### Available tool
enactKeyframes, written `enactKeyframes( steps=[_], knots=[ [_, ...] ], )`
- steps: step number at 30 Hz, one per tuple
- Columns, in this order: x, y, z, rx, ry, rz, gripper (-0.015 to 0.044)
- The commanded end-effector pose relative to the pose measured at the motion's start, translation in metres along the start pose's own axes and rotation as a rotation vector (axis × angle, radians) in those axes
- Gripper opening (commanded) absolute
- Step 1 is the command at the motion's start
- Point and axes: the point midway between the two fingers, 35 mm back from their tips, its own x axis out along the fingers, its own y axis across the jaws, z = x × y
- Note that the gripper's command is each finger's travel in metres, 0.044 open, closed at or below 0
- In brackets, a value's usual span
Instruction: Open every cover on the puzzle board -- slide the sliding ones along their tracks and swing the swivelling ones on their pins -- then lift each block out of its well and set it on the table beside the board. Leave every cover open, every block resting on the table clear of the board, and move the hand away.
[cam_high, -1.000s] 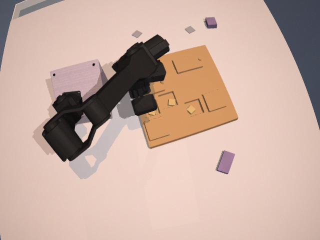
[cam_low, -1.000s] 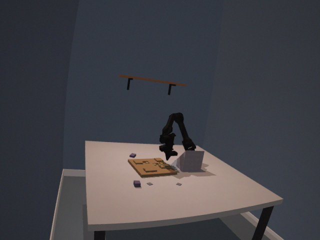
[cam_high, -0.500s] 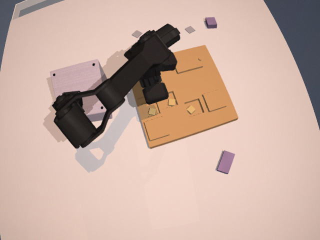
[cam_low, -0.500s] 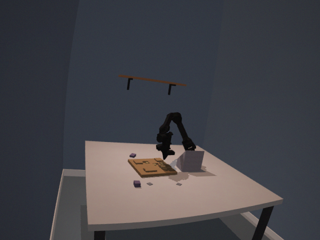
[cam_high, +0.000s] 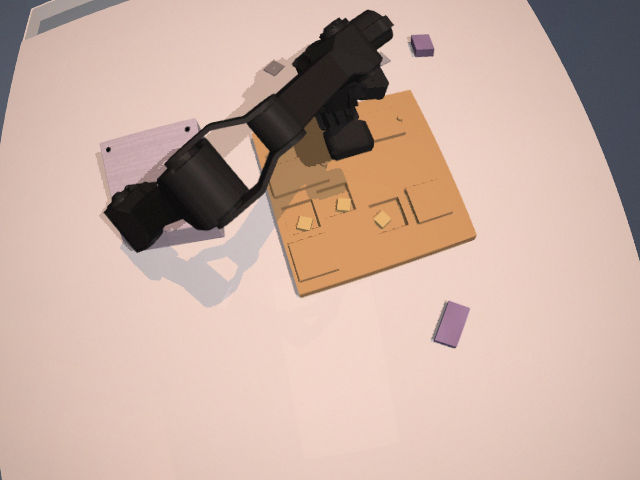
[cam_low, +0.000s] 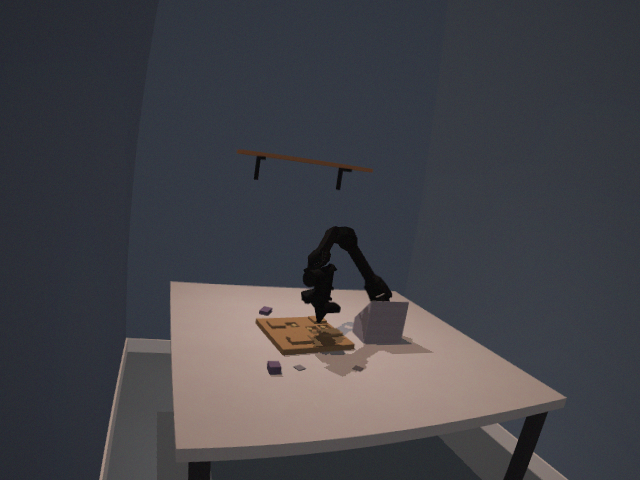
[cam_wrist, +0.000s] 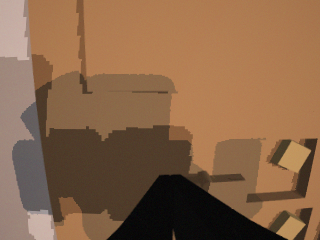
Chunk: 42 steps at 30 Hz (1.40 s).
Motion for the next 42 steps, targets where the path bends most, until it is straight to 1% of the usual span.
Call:
enactKeyframes(
  steps=[1,9,42],
  knots=[
    [0.000,0.019,0.018,0.008,0.002,0.008,0.0000],
    [0.002,0.047,0.045,0.010,-0.004,0.006,0.0000],
    [0.003,0.048,0.045,0.010,-0.005,0.006,0.0000]
  ],
)
